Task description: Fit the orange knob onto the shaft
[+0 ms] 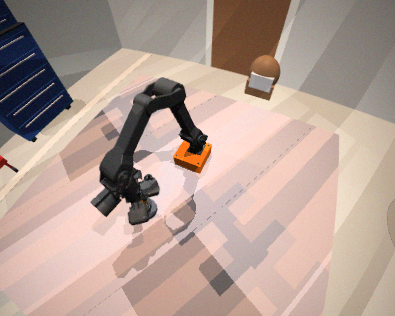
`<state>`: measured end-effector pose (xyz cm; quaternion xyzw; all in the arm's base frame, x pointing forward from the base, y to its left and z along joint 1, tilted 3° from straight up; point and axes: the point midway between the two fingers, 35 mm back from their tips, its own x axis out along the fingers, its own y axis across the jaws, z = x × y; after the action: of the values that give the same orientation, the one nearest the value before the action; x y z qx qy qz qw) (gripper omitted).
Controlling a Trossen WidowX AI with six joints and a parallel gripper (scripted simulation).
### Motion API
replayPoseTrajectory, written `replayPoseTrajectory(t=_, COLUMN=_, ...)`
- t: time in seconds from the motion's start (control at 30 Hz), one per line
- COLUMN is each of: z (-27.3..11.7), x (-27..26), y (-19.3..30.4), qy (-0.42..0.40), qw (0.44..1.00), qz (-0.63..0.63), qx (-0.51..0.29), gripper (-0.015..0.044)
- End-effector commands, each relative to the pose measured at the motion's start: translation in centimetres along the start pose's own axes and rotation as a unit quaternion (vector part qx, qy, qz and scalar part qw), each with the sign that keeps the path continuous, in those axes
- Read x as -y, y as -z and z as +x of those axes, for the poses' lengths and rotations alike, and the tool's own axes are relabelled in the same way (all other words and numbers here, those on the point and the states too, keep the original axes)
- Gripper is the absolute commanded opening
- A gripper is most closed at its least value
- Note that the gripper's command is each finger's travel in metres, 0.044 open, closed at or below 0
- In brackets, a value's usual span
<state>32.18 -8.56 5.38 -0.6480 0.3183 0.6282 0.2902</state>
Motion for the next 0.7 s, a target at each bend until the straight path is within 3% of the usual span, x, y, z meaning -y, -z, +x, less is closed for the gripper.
replayPoseTrajectory(t=0.0, z=-0.37, x=-0.21, y=-0.16, qy=0.000, qw=1.000, qz=-0.003, qx=-0.002, gripper=0.0000)
replayPoseTrajectory(t=0.23, z=-0.43, x=-0.26, y=-0.21, qy=-0.001, qw=0.995, qz=-0.102, qx=-0.002, gripper=0.0000)
replayPoseTrajectory(t=0.67, z=-0.22, x=0.02, y=0.05, qy=0.000, qw=0.994, qz=-0.107, qx=-0.002, gripper=0.0000)
